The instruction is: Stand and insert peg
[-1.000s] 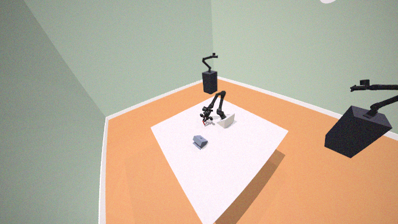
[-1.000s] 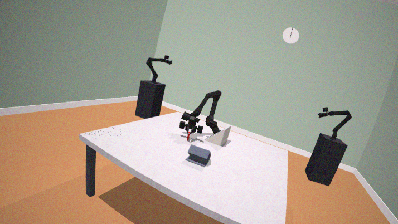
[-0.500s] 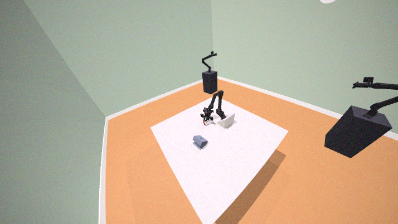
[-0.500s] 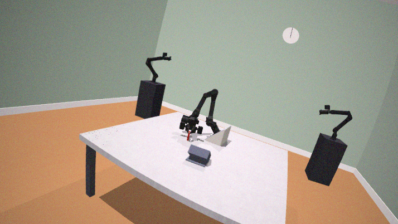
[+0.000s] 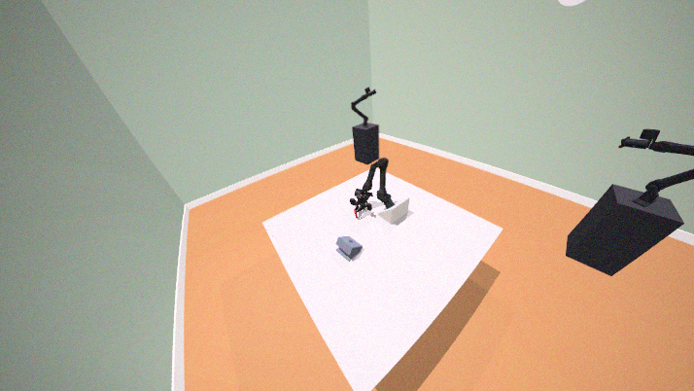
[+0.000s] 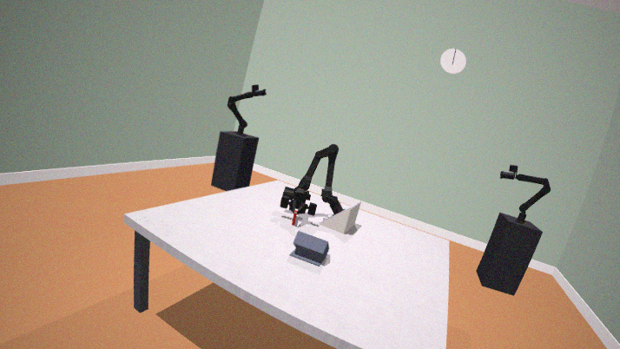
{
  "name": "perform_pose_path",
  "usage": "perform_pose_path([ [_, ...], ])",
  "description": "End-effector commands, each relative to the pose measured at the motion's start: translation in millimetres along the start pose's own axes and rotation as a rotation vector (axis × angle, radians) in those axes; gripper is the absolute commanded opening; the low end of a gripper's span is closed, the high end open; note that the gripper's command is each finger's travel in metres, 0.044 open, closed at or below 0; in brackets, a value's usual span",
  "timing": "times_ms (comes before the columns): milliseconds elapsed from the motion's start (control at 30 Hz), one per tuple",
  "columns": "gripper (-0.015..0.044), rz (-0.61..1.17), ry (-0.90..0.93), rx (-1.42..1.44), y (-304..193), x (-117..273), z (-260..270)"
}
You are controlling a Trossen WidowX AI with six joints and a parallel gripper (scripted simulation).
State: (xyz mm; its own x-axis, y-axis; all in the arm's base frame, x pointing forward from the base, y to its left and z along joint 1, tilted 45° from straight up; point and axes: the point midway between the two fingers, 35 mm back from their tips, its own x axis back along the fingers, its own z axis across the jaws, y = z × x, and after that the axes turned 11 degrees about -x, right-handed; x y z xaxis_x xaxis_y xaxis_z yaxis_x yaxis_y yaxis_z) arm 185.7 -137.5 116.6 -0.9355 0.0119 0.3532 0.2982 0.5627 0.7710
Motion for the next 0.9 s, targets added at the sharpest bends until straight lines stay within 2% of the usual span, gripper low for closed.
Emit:
perform_pose_path([
  [0,0.0049,-0.001,0.000,0.002,-1.3,-0.3,-0.3],
  [867,0.0049,-0.022,0.008,-0.005,-5.6,4.2,0.3],
])
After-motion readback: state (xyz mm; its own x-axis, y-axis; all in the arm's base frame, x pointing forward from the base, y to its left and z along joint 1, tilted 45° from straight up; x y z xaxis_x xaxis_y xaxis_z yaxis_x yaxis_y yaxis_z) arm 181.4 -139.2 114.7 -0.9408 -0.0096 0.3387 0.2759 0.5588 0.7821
